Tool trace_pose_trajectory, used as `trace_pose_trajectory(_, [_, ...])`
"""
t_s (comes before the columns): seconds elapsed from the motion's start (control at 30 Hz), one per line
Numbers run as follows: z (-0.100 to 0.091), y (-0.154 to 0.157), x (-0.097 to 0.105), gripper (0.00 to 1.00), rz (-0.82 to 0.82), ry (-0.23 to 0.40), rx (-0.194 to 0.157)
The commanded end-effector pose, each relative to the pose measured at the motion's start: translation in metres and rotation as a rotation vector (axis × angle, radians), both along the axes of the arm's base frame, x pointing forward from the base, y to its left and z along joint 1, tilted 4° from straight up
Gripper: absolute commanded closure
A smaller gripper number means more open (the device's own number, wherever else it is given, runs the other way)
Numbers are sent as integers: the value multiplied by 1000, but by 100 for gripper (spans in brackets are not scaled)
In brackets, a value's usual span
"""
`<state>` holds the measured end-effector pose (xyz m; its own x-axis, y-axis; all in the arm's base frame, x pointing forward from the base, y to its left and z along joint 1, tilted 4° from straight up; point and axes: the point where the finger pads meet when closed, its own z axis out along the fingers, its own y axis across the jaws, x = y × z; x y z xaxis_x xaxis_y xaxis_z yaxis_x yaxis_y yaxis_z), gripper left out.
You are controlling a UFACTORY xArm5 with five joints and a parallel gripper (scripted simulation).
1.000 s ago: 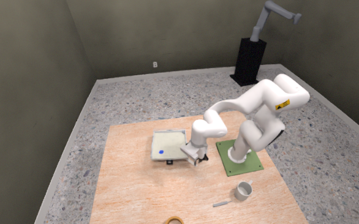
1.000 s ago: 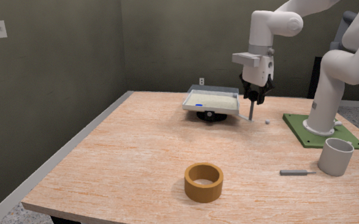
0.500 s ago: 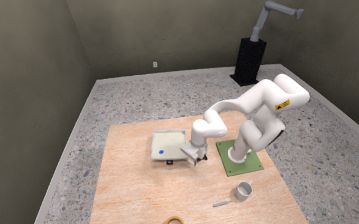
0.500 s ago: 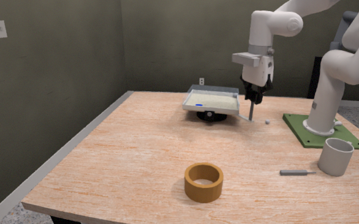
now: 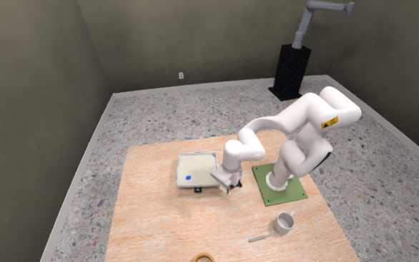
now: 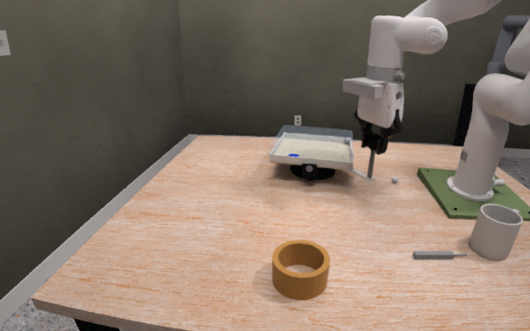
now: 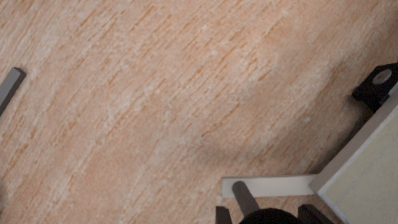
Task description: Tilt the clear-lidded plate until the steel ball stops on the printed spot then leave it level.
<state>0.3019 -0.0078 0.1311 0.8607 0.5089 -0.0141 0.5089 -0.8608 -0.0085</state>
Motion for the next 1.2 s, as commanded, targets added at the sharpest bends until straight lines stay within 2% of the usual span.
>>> trace_pose_trajectory(0.0, [1,0,1,100,1,-2,0])
trace_pose_trajectory(1.17, [2,1,3,100,5,-2,0])
